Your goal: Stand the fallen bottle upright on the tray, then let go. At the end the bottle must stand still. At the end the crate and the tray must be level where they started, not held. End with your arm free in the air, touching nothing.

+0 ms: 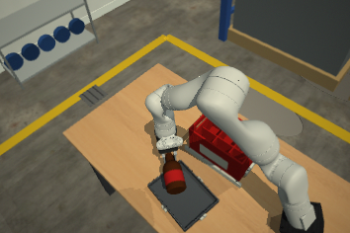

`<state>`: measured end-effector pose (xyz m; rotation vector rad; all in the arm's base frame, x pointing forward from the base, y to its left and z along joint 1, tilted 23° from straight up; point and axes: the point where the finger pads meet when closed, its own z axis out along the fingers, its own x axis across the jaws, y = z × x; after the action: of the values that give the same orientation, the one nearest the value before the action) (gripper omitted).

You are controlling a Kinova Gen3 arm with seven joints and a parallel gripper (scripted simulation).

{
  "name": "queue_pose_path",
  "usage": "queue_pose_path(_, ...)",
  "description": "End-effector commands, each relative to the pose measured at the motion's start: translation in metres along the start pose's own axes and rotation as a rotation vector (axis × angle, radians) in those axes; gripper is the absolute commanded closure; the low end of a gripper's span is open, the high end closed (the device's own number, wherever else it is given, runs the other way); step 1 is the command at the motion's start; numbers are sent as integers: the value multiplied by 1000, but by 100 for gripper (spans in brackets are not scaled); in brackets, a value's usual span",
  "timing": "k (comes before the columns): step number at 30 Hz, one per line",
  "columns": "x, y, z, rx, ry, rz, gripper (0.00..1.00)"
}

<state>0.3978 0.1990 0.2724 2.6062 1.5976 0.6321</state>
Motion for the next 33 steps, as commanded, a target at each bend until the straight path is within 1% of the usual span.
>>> queue_pose_path(1,-1,-2,1,3,-3,25,100)
queue_pose_path(33,-1,-2,1,3,-3,36,100)
